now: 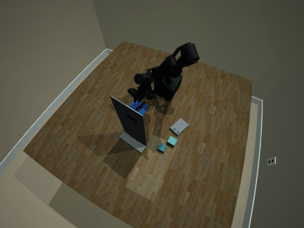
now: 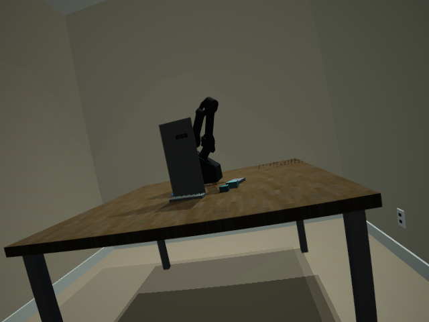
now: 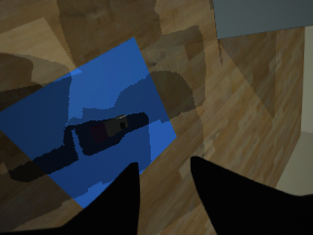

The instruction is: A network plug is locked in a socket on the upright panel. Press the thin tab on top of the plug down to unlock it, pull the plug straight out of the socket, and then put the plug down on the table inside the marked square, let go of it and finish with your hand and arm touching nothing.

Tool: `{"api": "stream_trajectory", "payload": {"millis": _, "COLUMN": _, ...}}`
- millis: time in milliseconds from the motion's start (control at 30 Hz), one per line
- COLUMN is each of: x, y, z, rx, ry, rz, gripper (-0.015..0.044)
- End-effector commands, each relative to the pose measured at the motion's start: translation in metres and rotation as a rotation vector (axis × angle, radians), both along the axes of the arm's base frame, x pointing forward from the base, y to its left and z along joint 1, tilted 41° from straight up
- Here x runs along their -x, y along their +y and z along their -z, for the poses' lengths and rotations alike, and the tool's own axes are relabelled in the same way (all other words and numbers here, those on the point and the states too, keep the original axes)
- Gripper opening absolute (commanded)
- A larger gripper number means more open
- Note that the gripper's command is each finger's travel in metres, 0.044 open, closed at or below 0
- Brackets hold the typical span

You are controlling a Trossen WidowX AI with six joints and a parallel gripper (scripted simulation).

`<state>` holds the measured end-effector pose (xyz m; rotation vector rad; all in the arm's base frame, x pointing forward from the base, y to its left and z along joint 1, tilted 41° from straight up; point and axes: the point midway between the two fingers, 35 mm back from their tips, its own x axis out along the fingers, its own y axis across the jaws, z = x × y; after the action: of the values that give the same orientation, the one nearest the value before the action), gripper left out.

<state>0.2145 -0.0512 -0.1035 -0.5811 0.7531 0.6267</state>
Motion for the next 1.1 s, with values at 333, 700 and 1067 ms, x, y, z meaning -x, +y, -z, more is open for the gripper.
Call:
{"api": "stream_trajectory", "payload": {"millis": 333, "x": 0.000, "y": -0.007, "z": -0.009, "rx": 0.000, "ry": -0.005, "rz": -0.003, "gripper": 0.0156}}
{"api": "stream_trajectory", "payload": {"millis": 700, "x": 0.002, "y": -0.012, "z": -0.015, "rx": 0.000, "ry": -0.005, "rz": -0.003, "gripper": 0.0156}}
{"api": "stream_trajectory", "payload": {"millis": 1067, "x": 0.003, "y": -0.017, "z": -0.022, "rx": 0.000, "ry": -0.006, "rz": -0.002, "gripper": 0.0156}}
